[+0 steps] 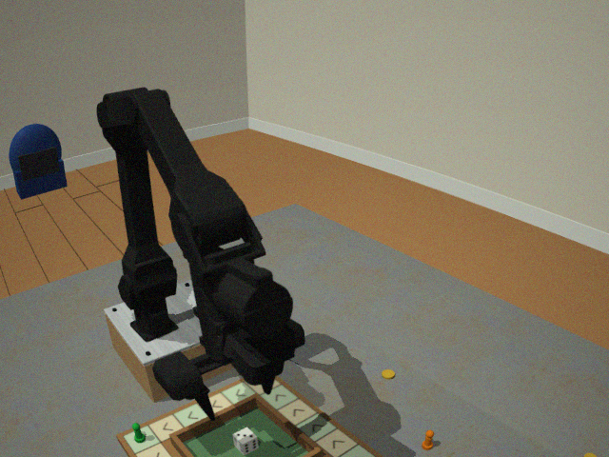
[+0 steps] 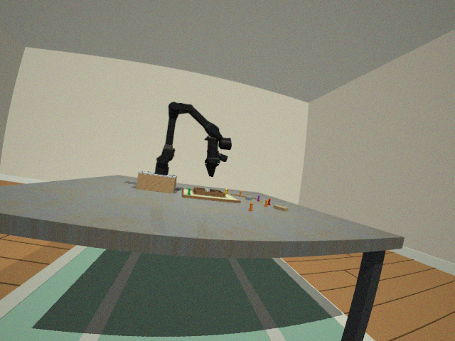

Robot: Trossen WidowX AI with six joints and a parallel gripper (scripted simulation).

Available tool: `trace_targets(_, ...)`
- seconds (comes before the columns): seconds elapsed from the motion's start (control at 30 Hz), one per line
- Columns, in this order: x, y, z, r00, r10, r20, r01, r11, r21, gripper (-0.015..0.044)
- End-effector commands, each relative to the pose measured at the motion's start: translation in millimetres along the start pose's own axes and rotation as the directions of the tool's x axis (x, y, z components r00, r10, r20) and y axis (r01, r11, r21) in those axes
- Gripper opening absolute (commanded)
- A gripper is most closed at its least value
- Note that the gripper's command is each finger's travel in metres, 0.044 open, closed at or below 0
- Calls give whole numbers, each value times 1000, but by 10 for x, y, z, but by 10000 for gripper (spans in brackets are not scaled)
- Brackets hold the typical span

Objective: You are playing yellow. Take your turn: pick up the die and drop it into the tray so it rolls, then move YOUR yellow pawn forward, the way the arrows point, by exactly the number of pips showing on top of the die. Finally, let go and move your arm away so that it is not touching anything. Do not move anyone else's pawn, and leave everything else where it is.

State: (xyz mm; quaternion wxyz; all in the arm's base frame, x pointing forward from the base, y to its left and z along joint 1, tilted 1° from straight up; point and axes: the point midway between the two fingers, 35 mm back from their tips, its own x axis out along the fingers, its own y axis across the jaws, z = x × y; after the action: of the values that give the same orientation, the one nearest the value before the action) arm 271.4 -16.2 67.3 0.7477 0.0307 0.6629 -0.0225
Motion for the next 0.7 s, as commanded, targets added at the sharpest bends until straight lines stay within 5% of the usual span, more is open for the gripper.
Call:
trace_targets(0.0, 16, 109, 245, 1000, 3, -5, -3, 999, 44, 335)
trace_targets(0.17, 160, 422, 742, 999, 5, -42, 1, 989, 151, 204)
trace_targets(0.33, 386, 735, 1100, 997, 2, -73, 15, 970, 241, 200)
trace_targets(0.67, 546, 724, 1100, 997, 2, -74, 16, 970, 244, 200)
